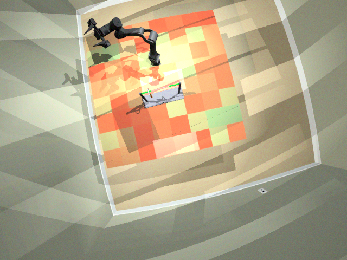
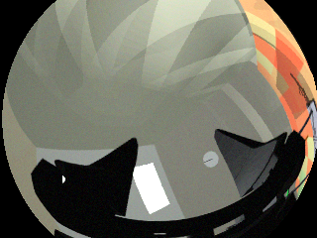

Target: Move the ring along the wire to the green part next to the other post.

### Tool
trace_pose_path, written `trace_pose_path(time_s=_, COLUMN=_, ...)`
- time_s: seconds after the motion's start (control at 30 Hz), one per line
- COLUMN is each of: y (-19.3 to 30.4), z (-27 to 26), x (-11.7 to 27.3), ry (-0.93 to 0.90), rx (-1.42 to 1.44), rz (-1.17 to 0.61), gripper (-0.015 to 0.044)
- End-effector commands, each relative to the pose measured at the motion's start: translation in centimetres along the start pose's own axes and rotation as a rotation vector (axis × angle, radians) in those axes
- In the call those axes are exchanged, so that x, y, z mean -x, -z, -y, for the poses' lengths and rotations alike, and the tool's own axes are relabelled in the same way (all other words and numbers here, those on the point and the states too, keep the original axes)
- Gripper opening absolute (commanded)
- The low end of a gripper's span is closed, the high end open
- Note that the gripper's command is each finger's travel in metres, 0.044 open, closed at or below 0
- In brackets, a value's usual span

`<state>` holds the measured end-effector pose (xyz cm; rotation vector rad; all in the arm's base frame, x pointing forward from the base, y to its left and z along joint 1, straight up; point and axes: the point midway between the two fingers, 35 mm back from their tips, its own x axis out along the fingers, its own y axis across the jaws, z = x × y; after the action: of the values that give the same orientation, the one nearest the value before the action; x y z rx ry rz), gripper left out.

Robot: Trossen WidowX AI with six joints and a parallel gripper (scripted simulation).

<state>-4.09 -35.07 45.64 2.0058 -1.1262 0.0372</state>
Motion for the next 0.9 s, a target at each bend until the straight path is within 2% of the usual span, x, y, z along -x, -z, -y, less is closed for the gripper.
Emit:
trace_pose_path(time_s=0.0, y=-0.1, z=0.2, x=-0.1, ry=0.003, rx=-0.015, rz=0.0, gripper=0.0374)
trace_pose_path(time_s=0.27, y=-3.7, z=8.7, x=-1.8, ry=0.142, rx=-0.688, rz=0.033, gripper=0.0164)
trace_pose_path(time_s=0.6, y=-5.7, z=21.5, x=-1.8, ry=0.331, rx=-1.545, rz=0.228, gripper=0.016)
trace_pose_path(time_s=0.87, y=-5.2, z=30.4, x=0.3, ry=0.428, rx=-2.087, rz=0.488, gripper=0.016)
